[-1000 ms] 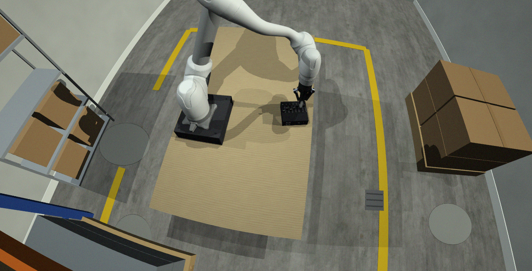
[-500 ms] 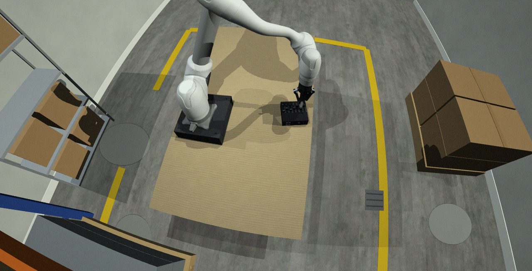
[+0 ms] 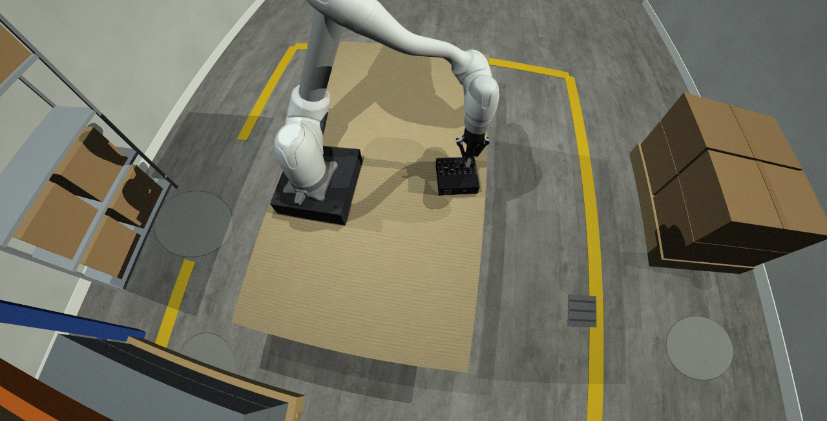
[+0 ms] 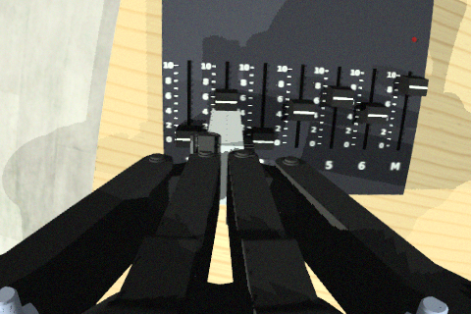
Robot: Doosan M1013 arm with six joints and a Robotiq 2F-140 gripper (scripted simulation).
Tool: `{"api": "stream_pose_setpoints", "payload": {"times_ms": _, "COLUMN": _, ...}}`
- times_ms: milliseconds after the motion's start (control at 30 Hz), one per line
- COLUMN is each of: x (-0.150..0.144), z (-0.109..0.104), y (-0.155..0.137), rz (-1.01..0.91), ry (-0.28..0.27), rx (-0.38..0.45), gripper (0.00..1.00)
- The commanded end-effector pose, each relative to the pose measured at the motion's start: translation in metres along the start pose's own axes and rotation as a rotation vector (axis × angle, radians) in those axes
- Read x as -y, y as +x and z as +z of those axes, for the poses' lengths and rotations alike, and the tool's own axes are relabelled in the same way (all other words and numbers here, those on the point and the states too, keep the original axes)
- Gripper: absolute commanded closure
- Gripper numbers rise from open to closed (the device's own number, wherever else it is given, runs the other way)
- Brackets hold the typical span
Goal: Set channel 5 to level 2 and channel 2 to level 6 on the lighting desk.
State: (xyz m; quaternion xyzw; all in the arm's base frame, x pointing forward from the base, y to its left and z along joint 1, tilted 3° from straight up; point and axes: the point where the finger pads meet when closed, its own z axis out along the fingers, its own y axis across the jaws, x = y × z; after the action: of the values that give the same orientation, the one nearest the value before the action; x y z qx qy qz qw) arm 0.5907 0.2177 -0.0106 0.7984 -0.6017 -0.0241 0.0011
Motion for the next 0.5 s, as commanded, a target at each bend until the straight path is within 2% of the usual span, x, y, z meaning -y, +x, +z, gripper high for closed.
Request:
{"api": "stream_pose_setpoints", "payload": {"times_ms": 0, "x": 0.0, "z": -0.0001, "y": 0.0, "rz": 0.0, "ry": 0.0, "rx": 0.0, "gripper": 0.9}}
{"api": "stream_pose_setpoints", "payload": {"times_ms": 467, "x": 0.0, "z": -0.0001, "y": -0.0018, "rz": 0.0, "ry": 0.0, "rx": 0.0, "gripper": 0.9}}
